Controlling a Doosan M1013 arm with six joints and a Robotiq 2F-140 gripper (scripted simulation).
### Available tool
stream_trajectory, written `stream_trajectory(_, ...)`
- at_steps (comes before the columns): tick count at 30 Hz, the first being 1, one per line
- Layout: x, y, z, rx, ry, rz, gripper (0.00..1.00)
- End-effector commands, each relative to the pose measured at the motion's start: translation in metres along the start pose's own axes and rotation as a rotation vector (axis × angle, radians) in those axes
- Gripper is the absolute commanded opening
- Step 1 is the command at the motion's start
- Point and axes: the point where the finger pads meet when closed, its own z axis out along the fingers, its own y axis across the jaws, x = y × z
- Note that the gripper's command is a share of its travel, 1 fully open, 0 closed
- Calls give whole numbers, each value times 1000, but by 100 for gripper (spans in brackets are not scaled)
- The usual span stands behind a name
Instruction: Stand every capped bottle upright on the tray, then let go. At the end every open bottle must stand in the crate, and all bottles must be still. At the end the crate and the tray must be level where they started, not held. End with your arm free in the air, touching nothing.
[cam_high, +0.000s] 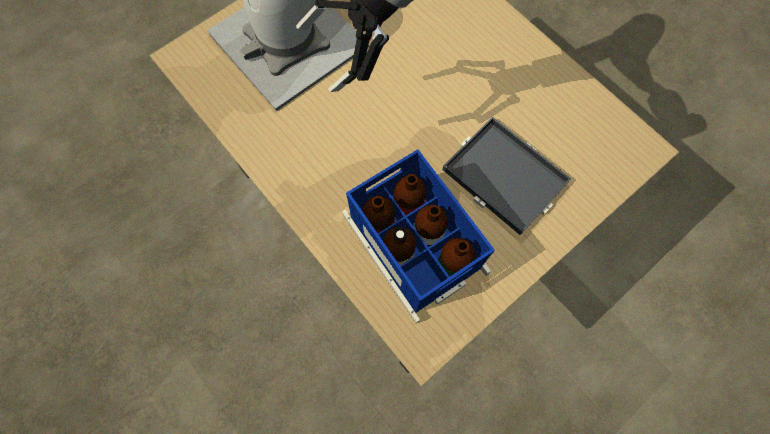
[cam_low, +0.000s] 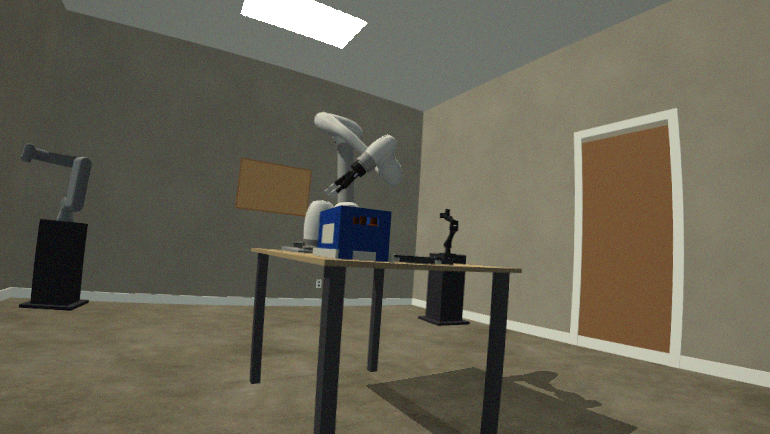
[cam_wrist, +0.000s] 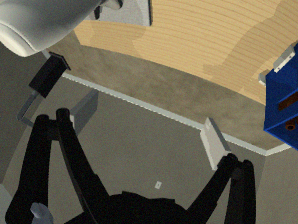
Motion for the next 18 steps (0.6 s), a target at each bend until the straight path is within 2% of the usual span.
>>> stream_trajectory(1,0,9,7,-14,42,-2,100)
stream_trajectory(18,-5,48,34,-76,212,-2,100)
